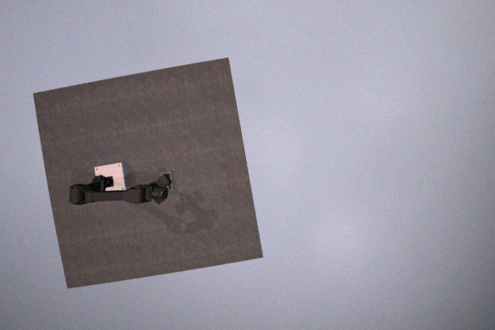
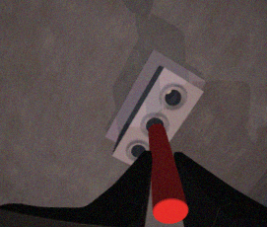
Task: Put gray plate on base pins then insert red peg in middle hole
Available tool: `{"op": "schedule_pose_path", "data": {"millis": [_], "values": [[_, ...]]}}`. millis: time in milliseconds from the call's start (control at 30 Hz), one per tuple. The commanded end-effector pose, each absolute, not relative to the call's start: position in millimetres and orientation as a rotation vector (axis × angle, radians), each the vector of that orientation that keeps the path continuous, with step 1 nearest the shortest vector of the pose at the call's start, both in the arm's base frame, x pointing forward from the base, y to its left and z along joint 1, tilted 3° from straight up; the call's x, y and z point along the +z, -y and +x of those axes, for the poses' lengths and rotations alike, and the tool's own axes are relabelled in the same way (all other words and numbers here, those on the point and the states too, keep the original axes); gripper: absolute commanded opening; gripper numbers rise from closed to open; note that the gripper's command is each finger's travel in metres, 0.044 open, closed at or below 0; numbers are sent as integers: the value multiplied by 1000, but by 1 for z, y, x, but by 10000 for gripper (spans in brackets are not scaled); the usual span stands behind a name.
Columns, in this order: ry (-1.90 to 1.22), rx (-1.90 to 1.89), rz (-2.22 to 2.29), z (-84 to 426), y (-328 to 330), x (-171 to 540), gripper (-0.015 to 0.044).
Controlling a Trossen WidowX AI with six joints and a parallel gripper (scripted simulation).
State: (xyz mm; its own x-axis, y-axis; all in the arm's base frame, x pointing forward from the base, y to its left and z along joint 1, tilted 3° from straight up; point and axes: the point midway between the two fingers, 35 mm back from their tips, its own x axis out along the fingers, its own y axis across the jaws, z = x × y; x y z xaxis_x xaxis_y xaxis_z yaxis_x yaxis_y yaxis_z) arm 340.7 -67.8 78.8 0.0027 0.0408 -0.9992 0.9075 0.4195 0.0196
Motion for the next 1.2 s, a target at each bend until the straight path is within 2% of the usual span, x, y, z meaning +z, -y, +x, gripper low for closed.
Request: {"op": "schedule_pose_path", "data": {"millis": [0,1167], "values": [[-1403,-855,914,341,67,79,0],[-1404,-855,914,342,67,62,0]]}}
